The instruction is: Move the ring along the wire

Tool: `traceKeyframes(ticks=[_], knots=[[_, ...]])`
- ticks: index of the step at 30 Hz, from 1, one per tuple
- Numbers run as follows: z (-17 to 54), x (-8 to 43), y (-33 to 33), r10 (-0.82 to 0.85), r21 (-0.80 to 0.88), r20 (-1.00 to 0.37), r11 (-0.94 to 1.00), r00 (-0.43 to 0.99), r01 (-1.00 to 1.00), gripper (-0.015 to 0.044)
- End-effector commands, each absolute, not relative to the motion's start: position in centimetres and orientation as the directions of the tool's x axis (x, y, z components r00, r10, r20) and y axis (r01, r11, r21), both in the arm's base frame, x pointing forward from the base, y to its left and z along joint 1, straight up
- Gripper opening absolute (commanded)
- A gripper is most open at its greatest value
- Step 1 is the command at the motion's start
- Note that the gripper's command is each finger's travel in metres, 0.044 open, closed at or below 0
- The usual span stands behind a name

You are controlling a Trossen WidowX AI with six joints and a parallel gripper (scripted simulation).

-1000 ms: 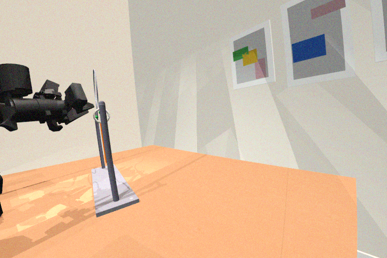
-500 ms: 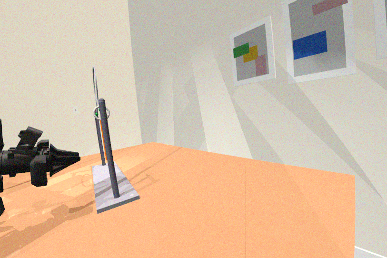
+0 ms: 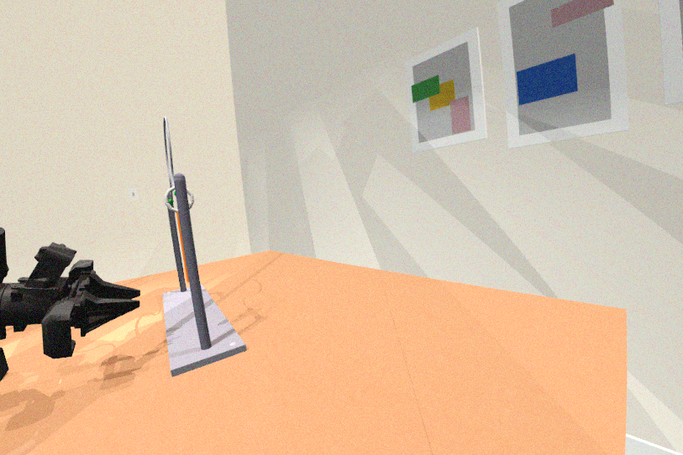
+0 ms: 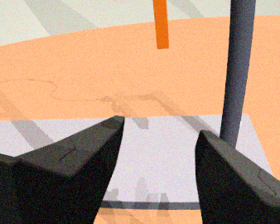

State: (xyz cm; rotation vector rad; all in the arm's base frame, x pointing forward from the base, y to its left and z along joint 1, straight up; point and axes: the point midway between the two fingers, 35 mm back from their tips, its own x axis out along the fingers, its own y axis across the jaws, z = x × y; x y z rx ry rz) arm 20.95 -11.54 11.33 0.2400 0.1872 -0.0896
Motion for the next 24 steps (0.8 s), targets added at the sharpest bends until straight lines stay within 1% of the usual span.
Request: traceKeyframes(ticks=[1, 9, 24], knots=[[12.8, 22.3, -11.9, -0.079, 0.136, -0.185, 0.985, 0.980, 0.106, 0.0160], [15.0, 24.6, -11.8, -0.103, -0.006, -0.164, 0.995, 0.981, 0.104, 0.0160], [15.1, 25.7, -12.1, -0.104, -0.009, -0.164, 0.995, 0.981, 0.104, 0.0160]])
